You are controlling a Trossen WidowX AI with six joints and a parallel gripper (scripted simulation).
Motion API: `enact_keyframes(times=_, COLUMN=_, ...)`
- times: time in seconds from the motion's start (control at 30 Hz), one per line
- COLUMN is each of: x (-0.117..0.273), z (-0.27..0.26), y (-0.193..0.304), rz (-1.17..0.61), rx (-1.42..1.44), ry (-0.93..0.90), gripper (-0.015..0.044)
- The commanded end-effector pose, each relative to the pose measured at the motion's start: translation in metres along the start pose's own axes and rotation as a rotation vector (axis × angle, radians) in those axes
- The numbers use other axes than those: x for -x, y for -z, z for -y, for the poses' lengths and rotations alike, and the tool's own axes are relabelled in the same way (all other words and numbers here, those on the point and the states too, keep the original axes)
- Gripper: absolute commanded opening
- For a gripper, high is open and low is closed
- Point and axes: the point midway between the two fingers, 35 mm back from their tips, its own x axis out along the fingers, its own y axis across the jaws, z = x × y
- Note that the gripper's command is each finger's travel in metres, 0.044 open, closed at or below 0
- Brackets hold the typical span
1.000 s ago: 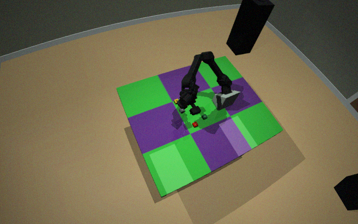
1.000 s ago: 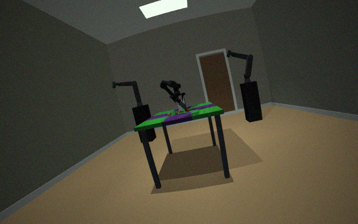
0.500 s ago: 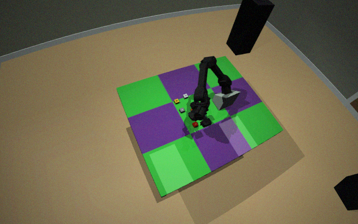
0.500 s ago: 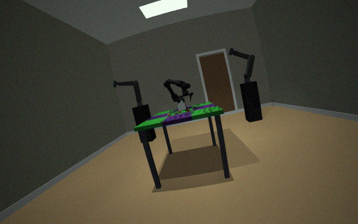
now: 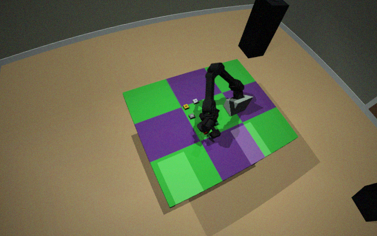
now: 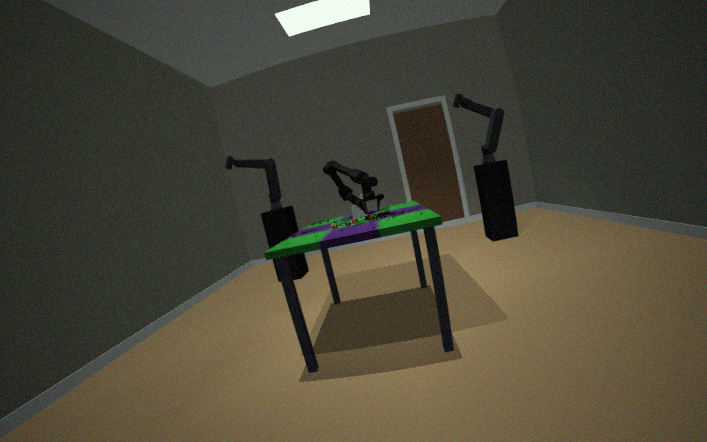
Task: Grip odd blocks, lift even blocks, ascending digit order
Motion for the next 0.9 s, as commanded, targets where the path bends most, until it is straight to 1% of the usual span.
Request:
enact_keyframes(times=0.0, x=-0.011, z=0.001, y=0.003, rz=-0.009, rx=0.011, ry=0.011, gripper=0.04)
enact_keyframes(times=0.53, x=-0.033, z=0.002, y=0.003, rz=-0.009, rx=0.01, ry=0.013, gripper=0.04)
enact_keyframes(times=0.87, x=-0.033, z=0.002, y=0.003, rz=-0.009, rx=0.01, ry=0.013, gripper=0.0138)
